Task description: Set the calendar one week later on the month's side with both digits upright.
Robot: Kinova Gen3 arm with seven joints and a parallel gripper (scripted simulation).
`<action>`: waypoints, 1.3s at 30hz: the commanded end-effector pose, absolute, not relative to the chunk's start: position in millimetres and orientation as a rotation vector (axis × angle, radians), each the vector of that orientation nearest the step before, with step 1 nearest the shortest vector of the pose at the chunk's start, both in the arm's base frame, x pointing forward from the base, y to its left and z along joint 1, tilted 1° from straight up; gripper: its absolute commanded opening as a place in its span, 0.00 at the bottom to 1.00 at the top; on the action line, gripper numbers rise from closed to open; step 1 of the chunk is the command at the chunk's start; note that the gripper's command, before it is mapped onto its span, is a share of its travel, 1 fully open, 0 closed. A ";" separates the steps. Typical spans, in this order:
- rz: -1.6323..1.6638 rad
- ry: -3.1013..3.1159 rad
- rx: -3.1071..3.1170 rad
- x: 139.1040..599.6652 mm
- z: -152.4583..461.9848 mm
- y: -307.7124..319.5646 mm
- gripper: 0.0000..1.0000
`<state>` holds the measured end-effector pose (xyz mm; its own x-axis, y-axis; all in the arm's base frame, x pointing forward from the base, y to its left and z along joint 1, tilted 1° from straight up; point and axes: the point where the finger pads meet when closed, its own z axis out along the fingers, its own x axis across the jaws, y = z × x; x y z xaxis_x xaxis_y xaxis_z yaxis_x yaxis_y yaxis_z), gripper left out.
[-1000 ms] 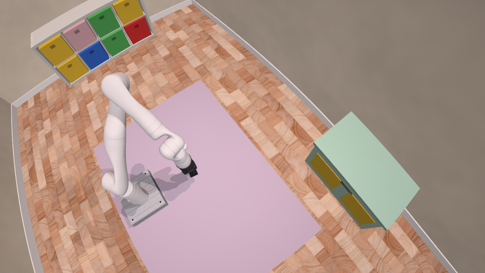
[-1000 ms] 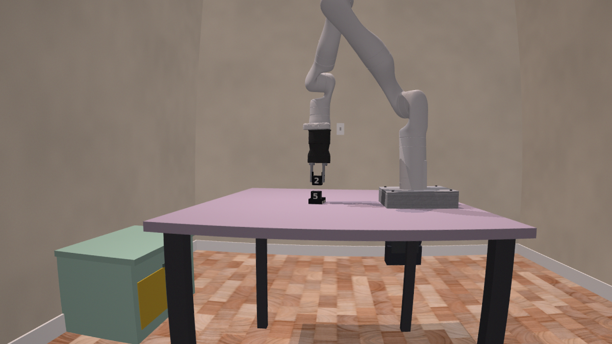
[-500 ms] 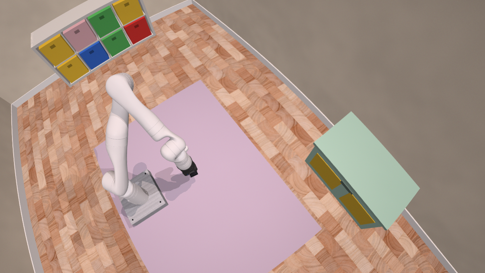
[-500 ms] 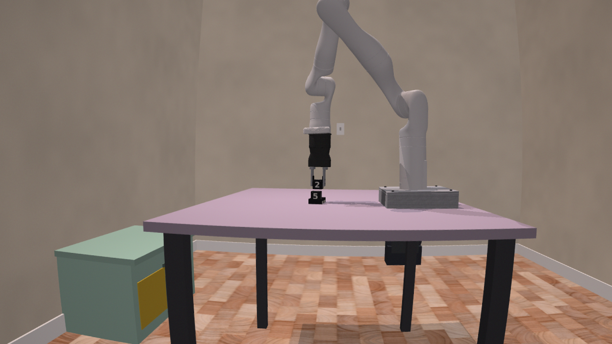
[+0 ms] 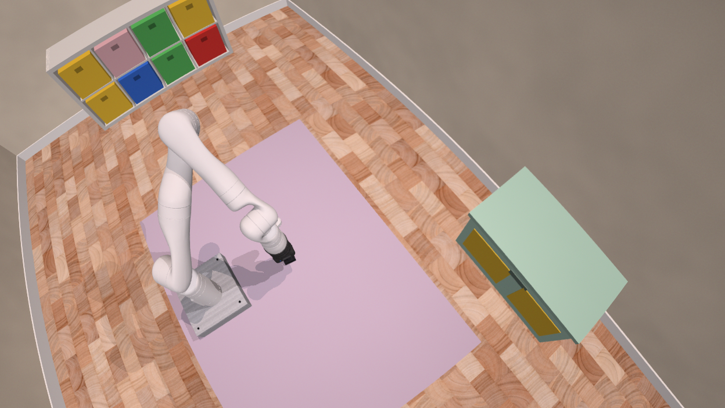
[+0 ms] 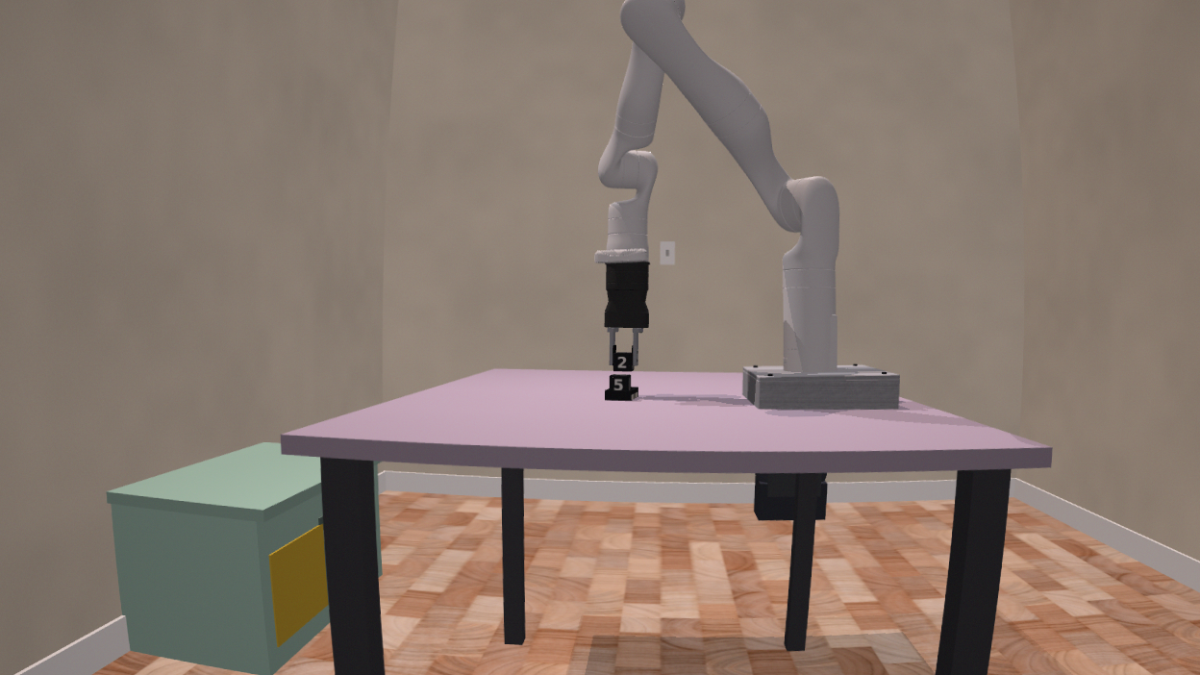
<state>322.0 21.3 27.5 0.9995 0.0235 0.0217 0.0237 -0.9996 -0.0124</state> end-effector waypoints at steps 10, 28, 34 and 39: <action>-0.036 -0.037 -3.128 322.3 27.8 21.3 0.60; -0.036 -0.037 -3.128 322.4 26.1 21.3 0.60; -0.036 -0.037 -3.128 322.4 22.6 21.4 0.60; -0.036 -0.037 -3.128 322.5 20.2 21.4 0.60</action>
